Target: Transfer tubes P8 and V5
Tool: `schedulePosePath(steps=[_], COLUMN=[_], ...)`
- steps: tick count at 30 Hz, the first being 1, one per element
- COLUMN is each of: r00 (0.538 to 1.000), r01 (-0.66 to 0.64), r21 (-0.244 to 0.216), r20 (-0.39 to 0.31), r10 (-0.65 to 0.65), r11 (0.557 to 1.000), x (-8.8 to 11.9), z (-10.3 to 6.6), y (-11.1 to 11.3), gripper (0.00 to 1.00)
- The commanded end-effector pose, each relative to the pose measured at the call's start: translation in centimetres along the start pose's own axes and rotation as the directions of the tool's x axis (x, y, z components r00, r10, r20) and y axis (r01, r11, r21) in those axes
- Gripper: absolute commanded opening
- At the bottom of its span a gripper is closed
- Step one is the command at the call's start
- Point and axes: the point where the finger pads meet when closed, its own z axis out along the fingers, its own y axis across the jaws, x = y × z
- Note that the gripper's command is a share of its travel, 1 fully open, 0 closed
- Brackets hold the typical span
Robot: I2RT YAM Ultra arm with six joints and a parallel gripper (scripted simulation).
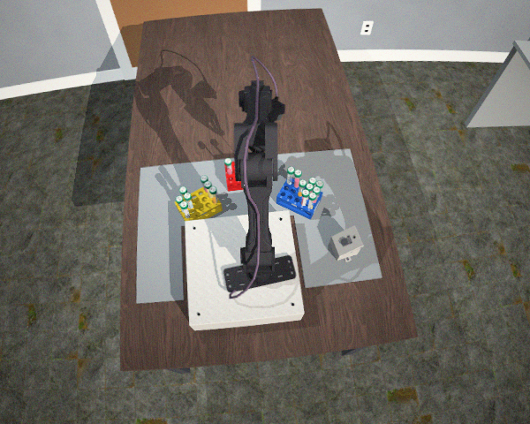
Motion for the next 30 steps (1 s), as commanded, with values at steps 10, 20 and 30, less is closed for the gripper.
schedulePosePath(steps=[10, 20, 30], r00=[1.0, 1.0, 1.0], r01=[-0.001, 0.003, 0.006], r21=[0.001, -0.01, 0.002], r20=[-0.001, 0.014, -0.003], r10=[0.001, -0.003, -0.006], r11=[1.0, 1.0, 1.0], x=[0.2, -0.3, 0.4], z=[1.0, 1.0, 2.0], y=[0.2, 0.7, 0.4], gripper=[0.0, 0.0, 0.0])
